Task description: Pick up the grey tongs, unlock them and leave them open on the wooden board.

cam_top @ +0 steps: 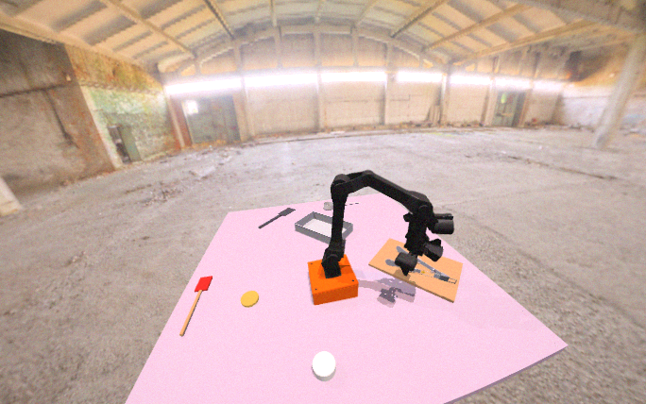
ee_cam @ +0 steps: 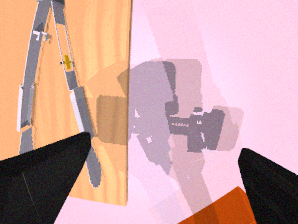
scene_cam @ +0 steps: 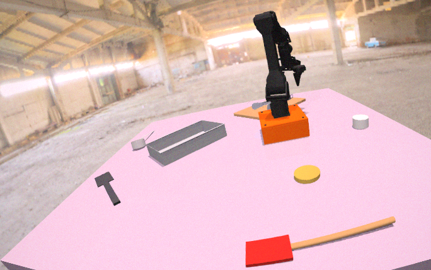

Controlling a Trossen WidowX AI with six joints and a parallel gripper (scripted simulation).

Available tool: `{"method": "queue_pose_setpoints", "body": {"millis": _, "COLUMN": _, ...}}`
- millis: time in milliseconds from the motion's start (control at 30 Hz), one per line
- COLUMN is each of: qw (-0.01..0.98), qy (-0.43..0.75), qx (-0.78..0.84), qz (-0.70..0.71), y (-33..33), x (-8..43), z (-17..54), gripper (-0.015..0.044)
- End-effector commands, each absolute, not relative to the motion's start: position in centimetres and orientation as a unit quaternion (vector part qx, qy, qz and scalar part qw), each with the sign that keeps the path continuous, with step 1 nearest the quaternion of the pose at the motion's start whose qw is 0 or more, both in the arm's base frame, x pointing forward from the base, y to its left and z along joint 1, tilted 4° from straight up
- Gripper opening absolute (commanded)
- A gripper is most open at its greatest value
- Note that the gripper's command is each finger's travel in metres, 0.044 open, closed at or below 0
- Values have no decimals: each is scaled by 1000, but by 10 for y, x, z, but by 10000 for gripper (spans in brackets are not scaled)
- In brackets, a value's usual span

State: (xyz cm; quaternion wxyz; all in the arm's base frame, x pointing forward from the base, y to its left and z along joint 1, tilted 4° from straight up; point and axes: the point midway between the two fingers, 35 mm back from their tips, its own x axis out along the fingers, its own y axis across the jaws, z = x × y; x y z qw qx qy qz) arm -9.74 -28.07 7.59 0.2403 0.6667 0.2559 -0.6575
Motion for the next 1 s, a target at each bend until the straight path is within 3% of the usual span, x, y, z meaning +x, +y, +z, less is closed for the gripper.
{"method": "queue_pose_setpoints", "body": {"millis": 0, "qw": 244, "qy": 265, "qx": 666, "qz": -653, "y": -267, "x": -100, "z": 81, "gripper": 440}}
{"method": "queue_pose_setpoints", "body": {"millis": 333, "qw": 242, "qy": 260, "qx": 667, "qz": -655, "y": -271, "x": -98, "z": 127, "gripper": 440}}
{"method": "queue_pose_setpoints", "body": {"millis": 967, "qw": 242, "qy": 260, "qx": 667, "qz": -655, "y": -271, "x": -98, "z": 129, "gripper": 440}}
